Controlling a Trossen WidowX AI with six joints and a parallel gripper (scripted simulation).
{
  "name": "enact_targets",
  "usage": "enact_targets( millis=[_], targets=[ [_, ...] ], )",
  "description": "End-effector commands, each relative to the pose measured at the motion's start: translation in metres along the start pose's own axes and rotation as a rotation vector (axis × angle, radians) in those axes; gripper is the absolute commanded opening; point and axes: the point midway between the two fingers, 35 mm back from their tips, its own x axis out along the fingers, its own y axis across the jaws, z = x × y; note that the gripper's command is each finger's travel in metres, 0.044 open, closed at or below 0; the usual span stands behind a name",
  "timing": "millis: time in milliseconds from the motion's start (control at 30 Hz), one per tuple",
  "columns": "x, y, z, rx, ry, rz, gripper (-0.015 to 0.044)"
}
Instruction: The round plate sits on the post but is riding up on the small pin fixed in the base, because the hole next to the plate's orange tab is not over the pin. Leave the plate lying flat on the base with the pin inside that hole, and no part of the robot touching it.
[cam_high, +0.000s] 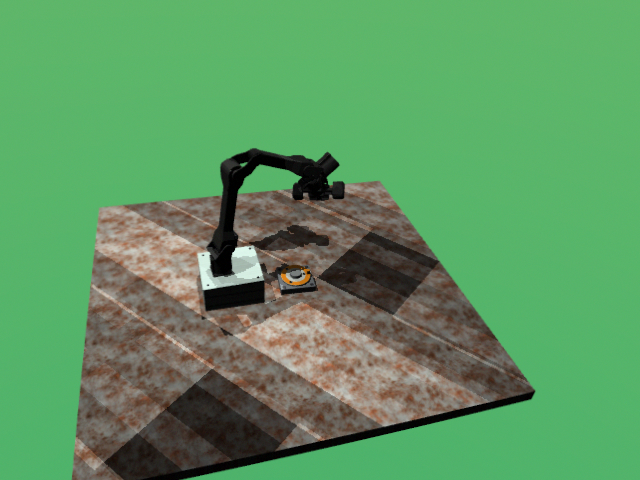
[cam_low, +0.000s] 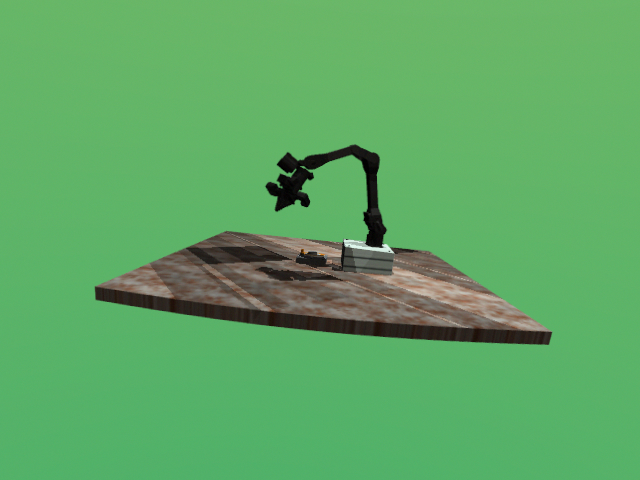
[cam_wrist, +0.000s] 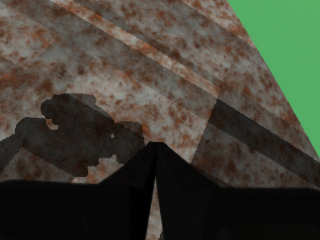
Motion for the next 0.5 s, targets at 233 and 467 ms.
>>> enact_targets(
  millis=[233,467],
  targets=[
    [-0.021,0.0,-0.202,0.91,0.557,-0.153,0.0],
    [-0.036,0.014,-0.246,1.128,0.702,-0.216,0.0]
  ],
)
